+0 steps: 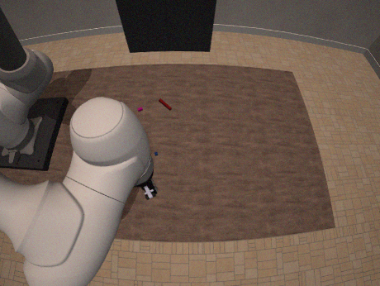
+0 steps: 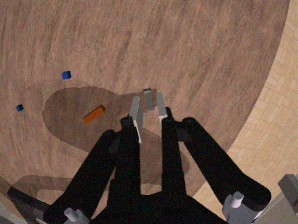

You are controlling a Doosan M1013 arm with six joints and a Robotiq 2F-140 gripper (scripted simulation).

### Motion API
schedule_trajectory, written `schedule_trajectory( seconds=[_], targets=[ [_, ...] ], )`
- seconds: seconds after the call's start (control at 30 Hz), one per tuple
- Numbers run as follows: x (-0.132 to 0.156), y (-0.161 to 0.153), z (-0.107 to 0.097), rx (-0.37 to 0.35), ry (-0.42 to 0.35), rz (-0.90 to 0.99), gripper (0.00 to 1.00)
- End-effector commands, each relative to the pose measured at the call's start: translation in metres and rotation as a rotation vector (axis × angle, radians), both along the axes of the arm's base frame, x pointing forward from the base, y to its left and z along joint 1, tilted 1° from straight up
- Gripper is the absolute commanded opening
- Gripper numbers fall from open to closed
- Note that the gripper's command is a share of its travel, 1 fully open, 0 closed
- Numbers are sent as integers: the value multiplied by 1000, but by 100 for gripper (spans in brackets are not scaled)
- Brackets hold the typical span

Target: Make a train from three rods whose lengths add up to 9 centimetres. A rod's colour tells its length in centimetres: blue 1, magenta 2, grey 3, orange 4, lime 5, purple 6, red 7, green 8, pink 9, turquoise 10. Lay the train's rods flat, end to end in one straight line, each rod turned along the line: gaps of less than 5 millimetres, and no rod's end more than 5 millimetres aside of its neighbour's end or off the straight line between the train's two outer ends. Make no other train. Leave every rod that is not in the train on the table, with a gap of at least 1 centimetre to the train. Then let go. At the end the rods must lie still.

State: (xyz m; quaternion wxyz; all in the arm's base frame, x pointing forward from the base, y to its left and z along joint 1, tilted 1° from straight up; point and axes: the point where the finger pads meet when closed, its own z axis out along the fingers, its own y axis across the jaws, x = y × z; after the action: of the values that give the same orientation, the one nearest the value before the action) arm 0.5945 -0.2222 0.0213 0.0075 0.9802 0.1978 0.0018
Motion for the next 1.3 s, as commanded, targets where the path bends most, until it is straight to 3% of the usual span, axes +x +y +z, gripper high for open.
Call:
schedule_trajectory(
  seconds=[0.0, 1.27],
  targets=[
    [0, 0, 0, 0, 0, 0, 15],
    [0, 0, -17, 0, 0, 0, 15]
  ],
)
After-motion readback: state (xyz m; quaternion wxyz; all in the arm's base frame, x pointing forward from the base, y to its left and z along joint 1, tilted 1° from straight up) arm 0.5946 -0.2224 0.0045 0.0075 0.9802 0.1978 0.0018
